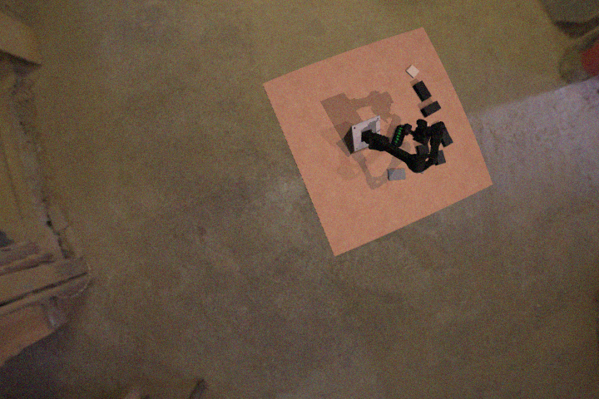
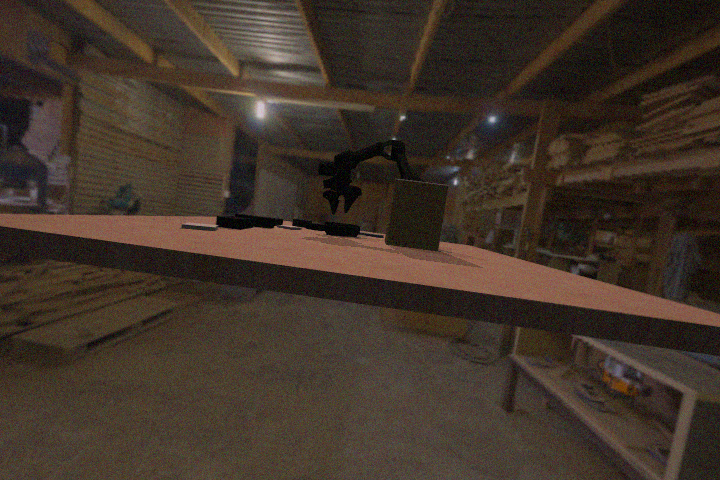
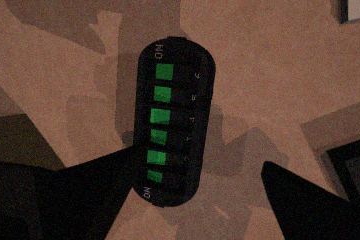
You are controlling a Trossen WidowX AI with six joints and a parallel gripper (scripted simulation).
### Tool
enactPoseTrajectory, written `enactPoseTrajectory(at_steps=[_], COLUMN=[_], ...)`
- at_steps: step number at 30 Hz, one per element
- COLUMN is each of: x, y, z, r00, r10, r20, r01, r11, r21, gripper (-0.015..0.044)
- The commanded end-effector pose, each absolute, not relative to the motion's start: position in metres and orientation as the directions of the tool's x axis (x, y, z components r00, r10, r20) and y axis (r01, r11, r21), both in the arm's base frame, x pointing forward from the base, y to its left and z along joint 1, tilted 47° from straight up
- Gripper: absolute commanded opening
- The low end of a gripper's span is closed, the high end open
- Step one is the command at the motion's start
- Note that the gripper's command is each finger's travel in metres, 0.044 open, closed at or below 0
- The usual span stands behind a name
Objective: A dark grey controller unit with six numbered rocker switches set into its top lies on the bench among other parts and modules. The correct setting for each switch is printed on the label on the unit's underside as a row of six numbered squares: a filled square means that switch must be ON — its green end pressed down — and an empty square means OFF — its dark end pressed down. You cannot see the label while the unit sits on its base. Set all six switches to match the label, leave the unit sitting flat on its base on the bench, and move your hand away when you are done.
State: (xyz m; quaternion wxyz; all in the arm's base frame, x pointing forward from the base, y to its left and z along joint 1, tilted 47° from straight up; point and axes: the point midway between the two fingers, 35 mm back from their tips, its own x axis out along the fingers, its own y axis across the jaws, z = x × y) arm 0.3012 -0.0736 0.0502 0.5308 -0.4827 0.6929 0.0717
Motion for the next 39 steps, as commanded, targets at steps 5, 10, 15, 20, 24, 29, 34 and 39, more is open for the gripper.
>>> enactPoseTrajectory(at_steps=[5, 10, 15, 20, 24, 29, 34, 39], x=[0.257, 0.235, 0.234, 0.236, 0.237, 0.238, 0.238, 0.238], y=[-0.078, -0.080, -0.081, -0.086, -0.091, -0.097, -0.103, -0.109], z=[0.058, 0.057, 0.056, 0.050, 0.046, 0.040, 0.034, 0.029], r00=[0.132, 0.183, 0.185, 0.184, 0.184, 0.183, 0.183, 0.182], r10=[-0.612, -0.620, -0.620, -0.619, -0.618, -0.618, -0.618, -0.618], r20=[-0.780, -0.763, -0.763, -0.764, -0.764, -0.765, -0.765, -0.765], r01=[-0.749, -0.744, -0.744, -0.744, -0.744, -0.744, -0.744, -0.745], r11=[0.454, 0.420, 0.419, 0.420, 0.421, 0.421, 0.421, 0.421], r21=[-0.483, -0.519, -0.521, -0.520, -0.519, -0.519, -0.519, -0.518], gripper=[0.0440, 0.0440, 0.0440, 0.0440, 0.0440, 0.0440, 0.0440, 0.0440])
